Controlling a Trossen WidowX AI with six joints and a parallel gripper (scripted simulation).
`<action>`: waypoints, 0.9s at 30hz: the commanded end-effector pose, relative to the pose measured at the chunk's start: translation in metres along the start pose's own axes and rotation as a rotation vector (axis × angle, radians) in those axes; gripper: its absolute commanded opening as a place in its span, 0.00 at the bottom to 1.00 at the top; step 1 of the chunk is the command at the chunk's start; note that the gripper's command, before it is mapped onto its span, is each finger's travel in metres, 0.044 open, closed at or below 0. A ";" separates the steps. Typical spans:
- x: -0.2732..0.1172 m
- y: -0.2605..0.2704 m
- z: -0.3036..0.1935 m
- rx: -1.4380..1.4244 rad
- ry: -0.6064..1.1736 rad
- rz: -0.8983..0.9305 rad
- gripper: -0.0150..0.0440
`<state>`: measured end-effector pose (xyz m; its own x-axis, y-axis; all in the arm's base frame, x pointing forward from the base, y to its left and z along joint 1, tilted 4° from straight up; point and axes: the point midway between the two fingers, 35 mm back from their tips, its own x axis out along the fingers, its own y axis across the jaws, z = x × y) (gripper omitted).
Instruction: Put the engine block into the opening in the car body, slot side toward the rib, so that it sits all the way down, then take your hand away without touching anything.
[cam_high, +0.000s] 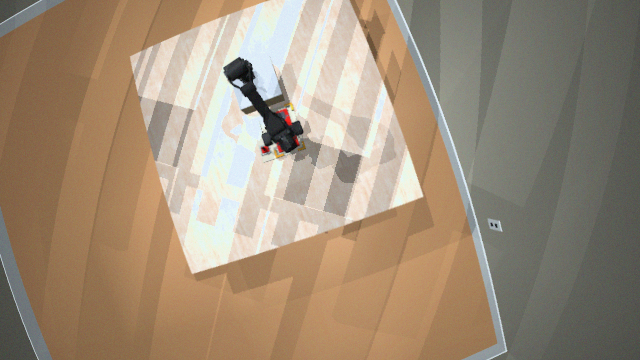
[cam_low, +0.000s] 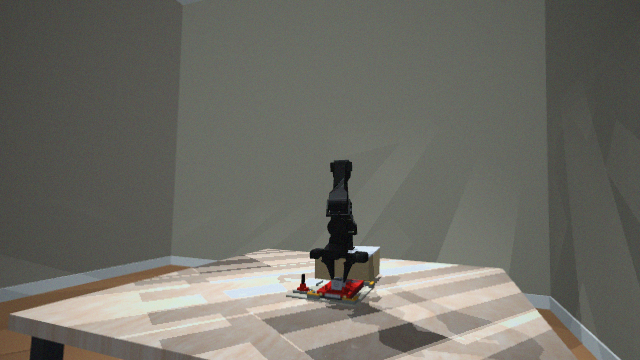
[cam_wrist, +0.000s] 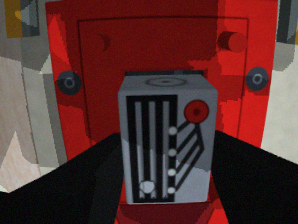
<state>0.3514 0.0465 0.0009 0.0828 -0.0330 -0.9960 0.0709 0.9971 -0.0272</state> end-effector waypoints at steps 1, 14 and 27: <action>0.001 -0.001 0.000 -0.004 -0.002 -0.005 0.52; 0.004 -0.001 0.000 -0.007 -0.002 -0.005 0.52; 0.004 0.000 0.000 -0.002 0.000 0.000 0.92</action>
<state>0.3516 0.0465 -0.0032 0.0825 -0.0318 -0.9961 0.0692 0.9973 -0.0262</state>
